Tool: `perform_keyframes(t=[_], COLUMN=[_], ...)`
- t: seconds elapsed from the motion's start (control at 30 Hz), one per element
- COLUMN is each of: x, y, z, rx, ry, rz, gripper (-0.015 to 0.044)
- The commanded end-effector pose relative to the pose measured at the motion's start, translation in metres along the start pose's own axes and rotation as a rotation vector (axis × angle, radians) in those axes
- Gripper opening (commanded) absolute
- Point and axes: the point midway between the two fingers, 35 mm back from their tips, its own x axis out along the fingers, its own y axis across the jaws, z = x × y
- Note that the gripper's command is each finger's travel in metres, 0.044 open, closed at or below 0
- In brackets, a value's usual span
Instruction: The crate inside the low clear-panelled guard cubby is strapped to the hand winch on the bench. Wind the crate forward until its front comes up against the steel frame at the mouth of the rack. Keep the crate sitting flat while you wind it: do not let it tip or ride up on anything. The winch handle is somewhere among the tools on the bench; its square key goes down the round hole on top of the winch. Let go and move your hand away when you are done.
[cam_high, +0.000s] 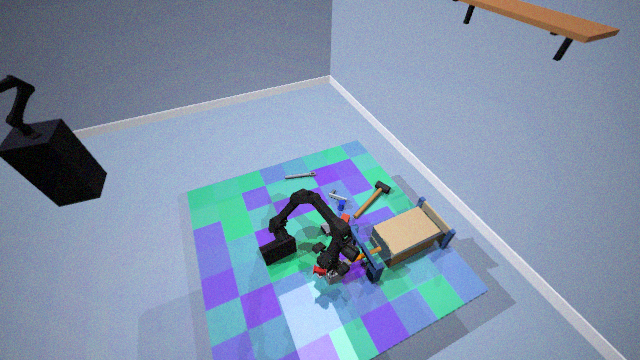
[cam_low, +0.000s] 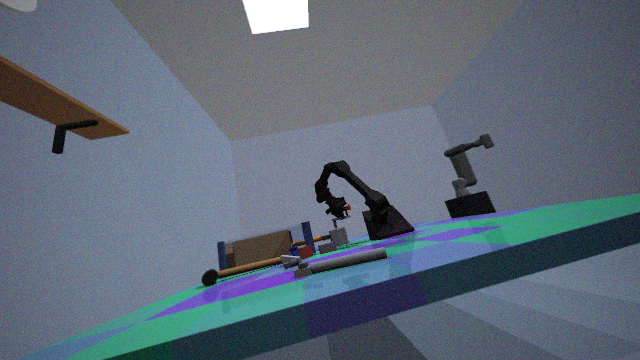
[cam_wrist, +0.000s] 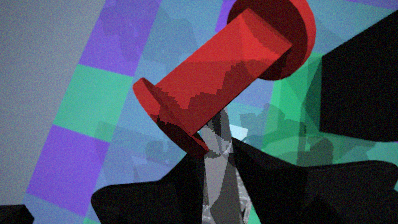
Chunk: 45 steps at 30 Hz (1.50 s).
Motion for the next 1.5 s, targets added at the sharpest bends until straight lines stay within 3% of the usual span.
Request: perform_keyframes(t=[0.0, 1.47], x=[0.004, 0.017], y=[-0.001, -0.002], z=[-0.001, -0.007], rx=[0.006, 0.004], ry=[0.001, -0.001], rz=[-0.005, -0.005], gripper=[0.0, 0.0])
